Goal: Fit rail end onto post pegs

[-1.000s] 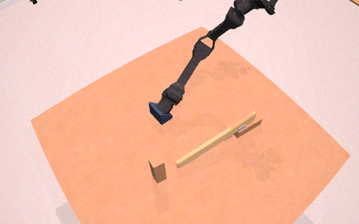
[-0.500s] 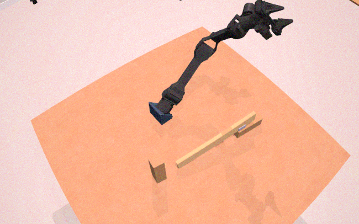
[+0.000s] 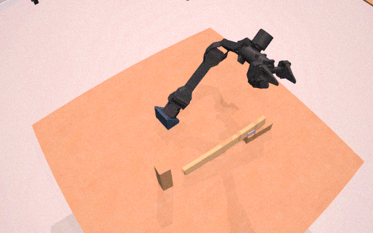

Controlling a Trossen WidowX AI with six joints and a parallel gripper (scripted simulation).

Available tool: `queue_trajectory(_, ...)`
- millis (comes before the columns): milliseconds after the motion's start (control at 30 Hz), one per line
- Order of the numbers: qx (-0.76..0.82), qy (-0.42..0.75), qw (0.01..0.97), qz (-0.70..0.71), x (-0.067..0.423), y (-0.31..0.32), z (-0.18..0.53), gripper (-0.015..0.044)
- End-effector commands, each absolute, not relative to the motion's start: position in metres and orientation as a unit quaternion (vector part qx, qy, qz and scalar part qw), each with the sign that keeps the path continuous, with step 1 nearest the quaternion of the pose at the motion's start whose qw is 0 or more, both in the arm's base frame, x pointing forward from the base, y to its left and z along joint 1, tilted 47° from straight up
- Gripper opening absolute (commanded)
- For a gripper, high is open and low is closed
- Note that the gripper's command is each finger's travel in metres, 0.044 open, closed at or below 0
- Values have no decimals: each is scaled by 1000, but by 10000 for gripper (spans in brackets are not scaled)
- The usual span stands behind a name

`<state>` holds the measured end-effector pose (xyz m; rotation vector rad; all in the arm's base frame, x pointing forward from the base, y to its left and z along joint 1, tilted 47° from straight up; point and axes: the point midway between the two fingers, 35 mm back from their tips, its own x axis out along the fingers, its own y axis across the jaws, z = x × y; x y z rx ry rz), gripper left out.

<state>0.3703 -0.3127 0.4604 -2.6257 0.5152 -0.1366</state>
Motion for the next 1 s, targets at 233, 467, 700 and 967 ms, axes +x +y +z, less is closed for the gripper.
queue_trajectory(233, -853, 204, 449, 169, 393, -306, 285, 440)
queue_trajectory(467, -714, 228, 581, 317, 378, -269, 175, 440)
queue_trajectory(700, -507, 264, 682, 456, 337, -208, 88, 440)
queue_trajectory(967, -218, 315, 725, 572, 282, -136, 37, 440)
